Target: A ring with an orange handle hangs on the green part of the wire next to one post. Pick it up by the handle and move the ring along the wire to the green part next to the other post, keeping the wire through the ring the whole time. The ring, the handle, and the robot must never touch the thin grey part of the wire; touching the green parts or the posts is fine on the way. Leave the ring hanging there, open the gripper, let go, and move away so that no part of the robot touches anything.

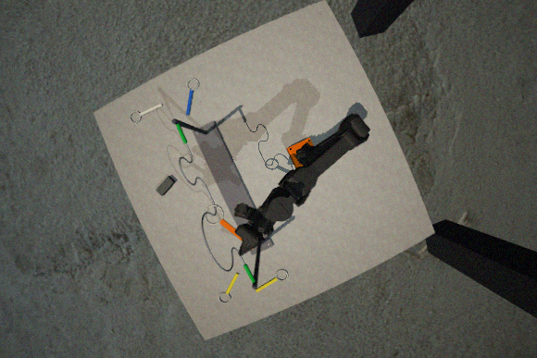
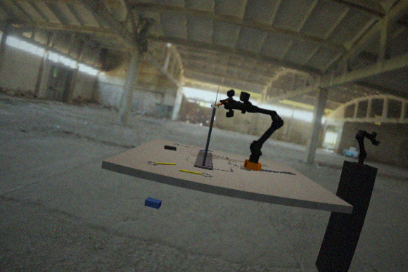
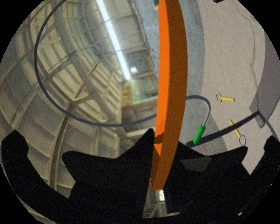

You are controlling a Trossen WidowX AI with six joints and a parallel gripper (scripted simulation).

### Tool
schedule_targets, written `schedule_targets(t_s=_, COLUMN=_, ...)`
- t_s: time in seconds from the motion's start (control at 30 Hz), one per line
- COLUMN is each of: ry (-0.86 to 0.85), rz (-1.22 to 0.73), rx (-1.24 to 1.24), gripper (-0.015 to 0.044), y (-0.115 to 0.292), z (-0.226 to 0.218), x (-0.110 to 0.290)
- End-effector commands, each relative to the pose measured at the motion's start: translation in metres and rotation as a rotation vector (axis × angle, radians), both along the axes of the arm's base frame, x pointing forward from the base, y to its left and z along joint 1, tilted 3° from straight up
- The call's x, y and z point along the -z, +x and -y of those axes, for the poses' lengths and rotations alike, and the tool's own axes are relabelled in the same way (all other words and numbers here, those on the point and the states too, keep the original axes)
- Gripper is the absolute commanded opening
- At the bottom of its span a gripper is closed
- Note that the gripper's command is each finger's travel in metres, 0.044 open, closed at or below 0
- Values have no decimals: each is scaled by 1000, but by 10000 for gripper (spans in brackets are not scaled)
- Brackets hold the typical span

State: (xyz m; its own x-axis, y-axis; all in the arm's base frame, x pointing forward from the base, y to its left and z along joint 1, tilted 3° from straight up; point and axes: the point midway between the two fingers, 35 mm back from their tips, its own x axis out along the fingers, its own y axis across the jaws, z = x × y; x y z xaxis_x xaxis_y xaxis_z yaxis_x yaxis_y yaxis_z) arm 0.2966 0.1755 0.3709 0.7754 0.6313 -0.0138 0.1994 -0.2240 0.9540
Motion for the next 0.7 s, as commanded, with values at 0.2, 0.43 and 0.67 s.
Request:
schedule_targets(t_s=0.2, ry=70, rz=3, rx=3, gripper=-150, y=1, z=5, x=-17)
schedule_targets(t_s=0.43, ry=107, rz=-3, rx=5, gripper=-150, y=1, z=8, x=-23)
schedule_targets(t_s=0.67, ry=132, rz=-7, rx=7, gripper=-150, y=2, z=11, x=-29)
